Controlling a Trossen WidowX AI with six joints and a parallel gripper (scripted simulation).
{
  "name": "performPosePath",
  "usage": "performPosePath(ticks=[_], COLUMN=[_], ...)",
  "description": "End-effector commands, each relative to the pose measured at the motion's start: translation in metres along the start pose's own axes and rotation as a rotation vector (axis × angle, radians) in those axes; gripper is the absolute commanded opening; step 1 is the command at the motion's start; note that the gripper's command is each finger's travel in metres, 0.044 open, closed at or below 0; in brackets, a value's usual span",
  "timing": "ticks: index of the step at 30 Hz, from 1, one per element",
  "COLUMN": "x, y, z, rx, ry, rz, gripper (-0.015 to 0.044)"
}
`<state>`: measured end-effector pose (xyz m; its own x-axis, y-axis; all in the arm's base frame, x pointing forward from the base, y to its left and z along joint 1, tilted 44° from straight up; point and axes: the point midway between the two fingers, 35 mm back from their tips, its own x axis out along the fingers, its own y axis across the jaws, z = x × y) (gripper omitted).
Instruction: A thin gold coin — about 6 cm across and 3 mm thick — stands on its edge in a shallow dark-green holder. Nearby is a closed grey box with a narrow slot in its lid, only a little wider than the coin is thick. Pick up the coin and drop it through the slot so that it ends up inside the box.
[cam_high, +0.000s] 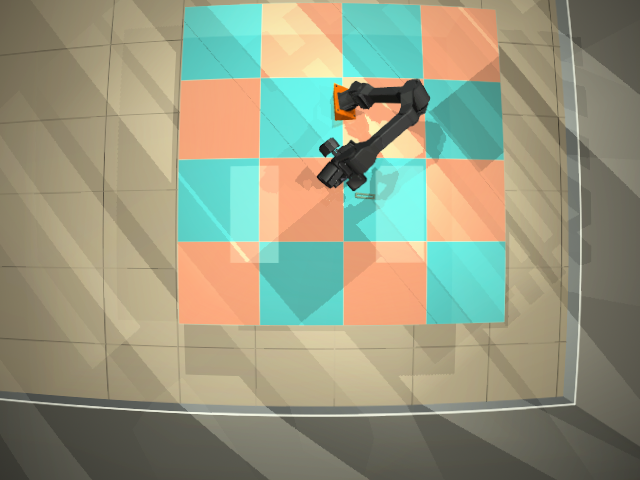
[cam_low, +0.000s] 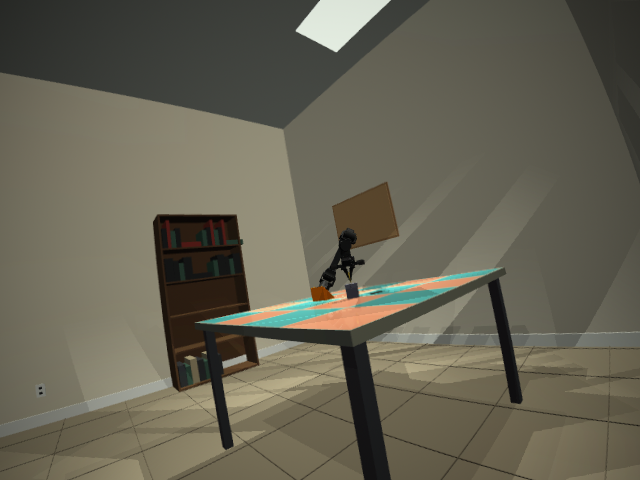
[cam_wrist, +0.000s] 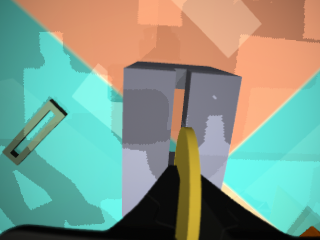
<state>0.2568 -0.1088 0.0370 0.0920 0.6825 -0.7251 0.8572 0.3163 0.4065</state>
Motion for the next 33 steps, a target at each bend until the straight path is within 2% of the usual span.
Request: performPosePath(ticks=[1,8,14,23,33], x=[0.003,0.007,0.005,0.005,-0.020], y=[0.000,0.000,0.000,0.000,0.000], z=[0.000,0.000,0.000,0.000,0.000], rx=[0.005,0.005,-0.001,-0.001,0.001], ry=[0.000,0.000,0.000,0.000,0.001], rz=[0.003,0.004,0.000,0.000,0.000], gripper=[0.0000,0.0000,0.0157,0.0161,0.0423])
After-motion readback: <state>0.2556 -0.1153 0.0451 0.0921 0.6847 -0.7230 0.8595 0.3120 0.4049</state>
